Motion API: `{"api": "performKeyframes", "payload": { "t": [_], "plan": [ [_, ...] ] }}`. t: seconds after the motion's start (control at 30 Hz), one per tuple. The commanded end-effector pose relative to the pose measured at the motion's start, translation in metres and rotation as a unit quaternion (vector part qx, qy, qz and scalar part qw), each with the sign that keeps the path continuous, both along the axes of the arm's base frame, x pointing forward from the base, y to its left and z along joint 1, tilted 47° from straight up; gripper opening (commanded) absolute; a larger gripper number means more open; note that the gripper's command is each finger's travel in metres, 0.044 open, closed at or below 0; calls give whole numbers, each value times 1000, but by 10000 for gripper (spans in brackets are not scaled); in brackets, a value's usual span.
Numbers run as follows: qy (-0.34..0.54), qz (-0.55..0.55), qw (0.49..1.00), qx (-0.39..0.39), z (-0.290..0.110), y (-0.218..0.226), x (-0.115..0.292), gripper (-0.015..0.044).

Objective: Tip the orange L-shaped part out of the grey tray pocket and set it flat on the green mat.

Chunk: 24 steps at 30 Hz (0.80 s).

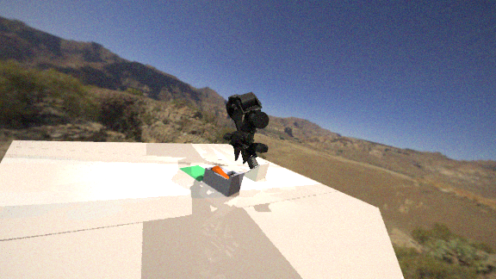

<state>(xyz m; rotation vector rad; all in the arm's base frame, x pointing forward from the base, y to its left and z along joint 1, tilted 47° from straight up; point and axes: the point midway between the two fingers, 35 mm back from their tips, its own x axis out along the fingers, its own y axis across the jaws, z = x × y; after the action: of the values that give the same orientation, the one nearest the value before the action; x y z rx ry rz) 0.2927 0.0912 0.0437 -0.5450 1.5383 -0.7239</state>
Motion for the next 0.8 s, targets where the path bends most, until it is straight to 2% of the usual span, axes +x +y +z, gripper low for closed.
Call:
{"api": "performKeyframes", "payload": {
  "t": [0.0, 0.2, 0.43, 0.77],
  "plan": [
    [1, 1, 1000, 0, 0, 0, 0, 180],
    [0, 0, 1000, 0, -4, -4, 0, 180],
    [2, -6, 1000, -2, -45, -50, -9, 180],
    [2, -6, 1000, -2, -51, -57, -10, 180]
  ]
}}
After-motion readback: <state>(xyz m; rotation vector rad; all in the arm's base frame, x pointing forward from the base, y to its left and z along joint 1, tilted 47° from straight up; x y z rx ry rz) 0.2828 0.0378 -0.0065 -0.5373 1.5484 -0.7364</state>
